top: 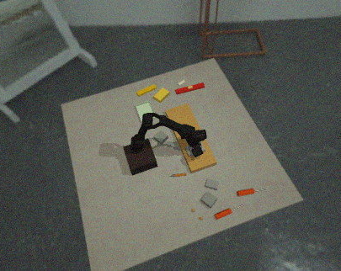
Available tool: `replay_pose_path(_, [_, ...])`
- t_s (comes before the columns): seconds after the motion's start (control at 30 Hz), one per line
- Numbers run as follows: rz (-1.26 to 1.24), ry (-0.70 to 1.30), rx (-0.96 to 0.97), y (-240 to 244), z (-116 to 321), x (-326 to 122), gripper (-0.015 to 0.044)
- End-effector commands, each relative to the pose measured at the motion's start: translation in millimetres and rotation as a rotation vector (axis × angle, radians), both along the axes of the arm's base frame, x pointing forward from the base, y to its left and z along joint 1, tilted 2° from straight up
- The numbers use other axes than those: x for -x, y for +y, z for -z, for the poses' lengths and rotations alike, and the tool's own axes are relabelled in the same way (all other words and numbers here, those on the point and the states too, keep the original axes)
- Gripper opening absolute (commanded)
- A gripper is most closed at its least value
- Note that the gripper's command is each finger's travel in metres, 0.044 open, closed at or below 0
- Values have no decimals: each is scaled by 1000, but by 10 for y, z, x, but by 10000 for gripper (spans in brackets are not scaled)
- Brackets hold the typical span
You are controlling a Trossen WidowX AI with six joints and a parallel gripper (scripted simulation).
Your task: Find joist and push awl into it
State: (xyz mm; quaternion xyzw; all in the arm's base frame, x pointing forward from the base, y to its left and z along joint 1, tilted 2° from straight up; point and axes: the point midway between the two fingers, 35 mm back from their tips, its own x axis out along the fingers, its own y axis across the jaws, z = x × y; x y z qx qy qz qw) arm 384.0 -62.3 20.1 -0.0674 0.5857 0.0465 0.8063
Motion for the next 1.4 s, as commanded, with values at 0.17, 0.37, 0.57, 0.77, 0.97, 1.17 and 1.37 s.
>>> replay_pose_path(0.17, [3,3,-3,285,24,62,0])
replay_pose_path(0.37, [3,3,-5,480,34,92,0])
replay_pose_path(0.57, [3,3,-7,674,45,123,0])
replay_pose_path(0.77, [3,4,-8,869,54,153,0])
replay_pose_path(0.97, [3,4,-10,1063,63,184,0])
replay_pose_path(1.17, [3,4,-12,1257,72,215,0])
replay_pose_path(1.37, [3,4,-13,1452,80,246,0])
